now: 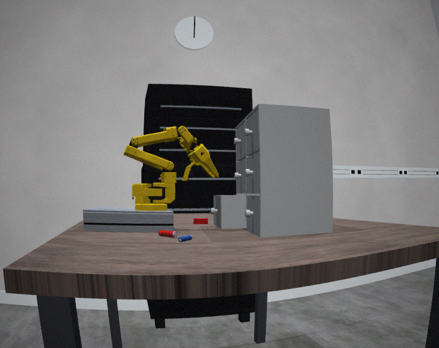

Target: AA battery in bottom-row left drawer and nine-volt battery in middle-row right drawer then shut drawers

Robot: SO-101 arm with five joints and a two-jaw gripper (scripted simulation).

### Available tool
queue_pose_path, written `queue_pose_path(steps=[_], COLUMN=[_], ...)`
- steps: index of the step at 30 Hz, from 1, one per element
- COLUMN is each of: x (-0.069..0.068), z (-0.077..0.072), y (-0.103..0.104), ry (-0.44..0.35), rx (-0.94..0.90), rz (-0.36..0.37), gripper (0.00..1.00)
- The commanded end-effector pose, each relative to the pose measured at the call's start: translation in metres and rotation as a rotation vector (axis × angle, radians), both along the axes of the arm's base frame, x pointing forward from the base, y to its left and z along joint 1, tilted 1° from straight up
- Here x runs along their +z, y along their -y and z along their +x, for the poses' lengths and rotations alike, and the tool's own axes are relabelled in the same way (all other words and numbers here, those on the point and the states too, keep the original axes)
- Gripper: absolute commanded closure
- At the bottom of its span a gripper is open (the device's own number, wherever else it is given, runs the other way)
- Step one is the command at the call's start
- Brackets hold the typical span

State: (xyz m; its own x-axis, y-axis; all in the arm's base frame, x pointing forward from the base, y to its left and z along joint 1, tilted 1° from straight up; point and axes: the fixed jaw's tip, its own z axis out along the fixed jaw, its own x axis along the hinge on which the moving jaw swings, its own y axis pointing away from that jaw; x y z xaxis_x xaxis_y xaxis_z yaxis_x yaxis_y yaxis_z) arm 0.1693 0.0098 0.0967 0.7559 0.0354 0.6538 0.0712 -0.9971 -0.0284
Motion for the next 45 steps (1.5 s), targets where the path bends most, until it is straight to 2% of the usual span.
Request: queue_pose_path(steps=[1,5,20,22,37,39,45], x=[0.0005,0.0005,-0.0013,-0.0013,-0.0028,-0.0028,-0.0033], z=[-0.0005,-0.0005,-0.0026,-0.0026,-0.0044,-0.0044,-0.005], y=[0.0001,0.0001,0.0016,0.0016,0.0021,0.0021,0.002], ry=[-0.006,-0.006,-0.03,-0.03,-0.051,-0.051,-0.059], rx=[0.005,0.005,-0.284,-0.284,-0.573,-0.573,-0.688], rz=[-0.004,-0.004,0.234,0.234,0.472,0.472,0.568], gripper=[0.79,0.79,0.79,0.79,0.79,0.79,0.79])
